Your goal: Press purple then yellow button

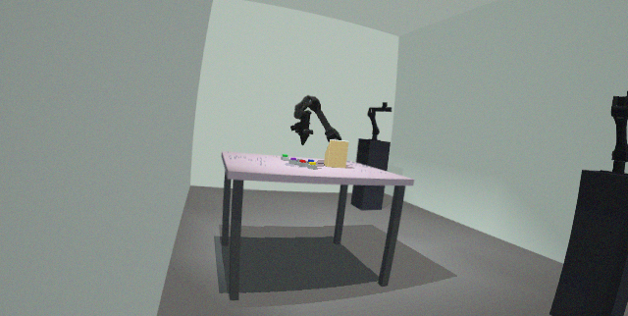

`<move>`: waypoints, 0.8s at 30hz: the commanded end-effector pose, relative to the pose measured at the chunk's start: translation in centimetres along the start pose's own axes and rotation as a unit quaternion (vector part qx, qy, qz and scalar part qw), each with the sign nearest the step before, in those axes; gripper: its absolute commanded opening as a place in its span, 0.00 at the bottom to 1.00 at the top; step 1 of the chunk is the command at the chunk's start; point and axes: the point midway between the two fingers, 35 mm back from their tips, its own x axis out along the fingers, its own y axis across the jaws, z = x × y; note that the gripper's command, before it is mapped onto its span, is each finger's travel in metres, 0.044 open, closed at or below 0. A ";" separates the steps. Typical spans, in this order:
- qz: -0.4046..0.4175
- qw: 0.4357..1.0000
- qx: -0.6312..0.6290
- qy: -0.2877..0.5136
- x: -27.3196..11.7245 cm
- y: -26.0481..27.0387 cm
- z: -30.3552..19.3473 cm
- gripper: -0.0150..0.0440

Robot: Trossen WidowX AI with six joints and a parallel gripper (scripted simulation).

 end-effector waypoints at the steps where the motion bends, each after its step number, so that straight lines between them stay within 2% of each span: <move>1: -0.002 1.000 0.000 0.003 0.3 6.2 -3.3 0.29; 3: -0.006 1.000 0.001 0.003 0.6 8.1 -4.7 0.29; 10: -0.006 1.000 0.002 0.003 0.6 8.3 -4.8 0.29; 12: -0.006 1.000 0.002 0.003 2.1 8.3 -4.7 0.29; 15: -0.007 1.000 0.002 0.003 6.5 8.1 -4.8 0.29; 24: -0.008 1.000 0.002 0.003 7.3 8.1 -4.8 0.29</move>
